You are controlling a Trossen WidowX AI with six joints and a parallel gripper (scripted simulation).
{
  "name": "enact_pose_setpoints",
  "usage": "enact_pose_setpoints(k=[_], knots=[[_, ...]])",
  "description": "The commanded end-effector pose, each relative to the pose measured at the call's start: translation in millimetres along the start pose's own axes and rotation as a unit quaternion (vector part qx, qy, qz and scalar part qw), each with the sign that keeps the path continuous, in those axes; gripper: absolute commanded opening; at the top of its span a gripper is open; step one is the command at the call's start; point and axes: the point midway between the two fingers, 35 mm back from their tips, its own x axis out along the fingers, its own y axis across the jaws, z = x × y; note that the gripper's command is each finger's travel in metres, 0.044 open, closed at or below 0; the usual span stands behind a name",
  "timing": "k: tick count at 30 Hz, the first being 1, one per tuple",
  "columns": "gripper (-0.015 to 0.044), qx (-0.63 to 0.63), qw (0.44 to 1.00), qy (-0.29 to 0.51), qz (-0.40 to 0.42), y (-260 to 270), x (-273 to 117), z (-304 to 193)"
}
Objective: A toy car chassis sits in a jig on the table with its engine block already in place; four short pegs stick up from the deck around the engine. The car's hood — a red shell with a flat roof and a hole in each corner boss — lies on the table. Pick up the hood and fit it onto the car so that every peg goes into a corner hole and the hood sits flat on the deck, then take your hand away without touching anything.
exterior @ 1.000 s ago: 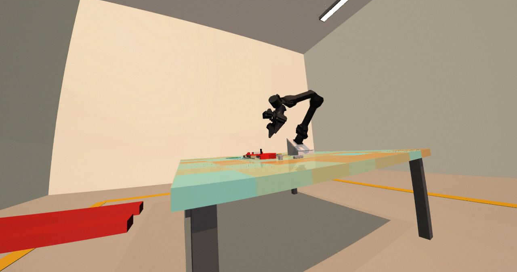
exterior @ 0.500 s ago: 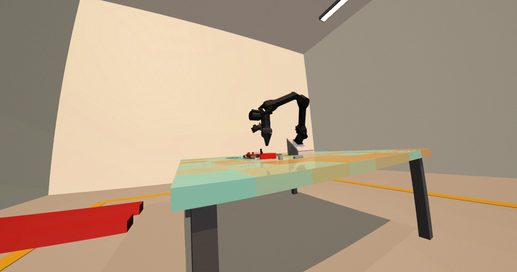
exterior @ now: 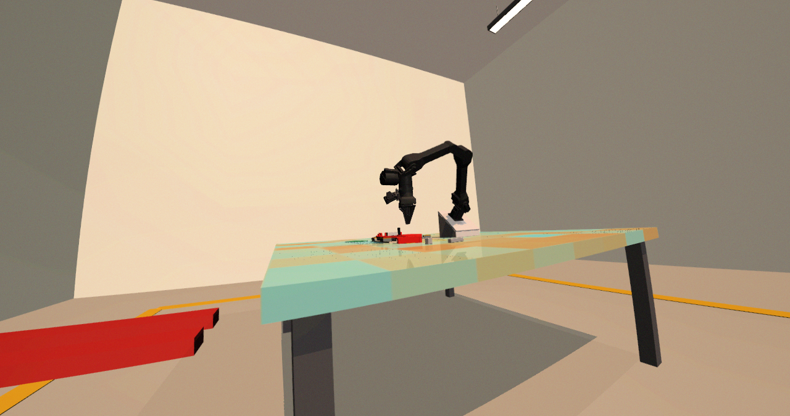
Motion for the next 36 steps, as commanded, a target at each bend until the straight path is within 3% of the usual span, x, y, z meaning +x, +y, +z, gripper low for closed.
enact_pose_setpoints(k=[1,36], knots=[[0.0440,0.003,1.000,0.001,0.001,-0.1,3.2,0.0],[0.0440,0.003,1.000,0.001,0.002,-0.9,29.1,-0.7]])
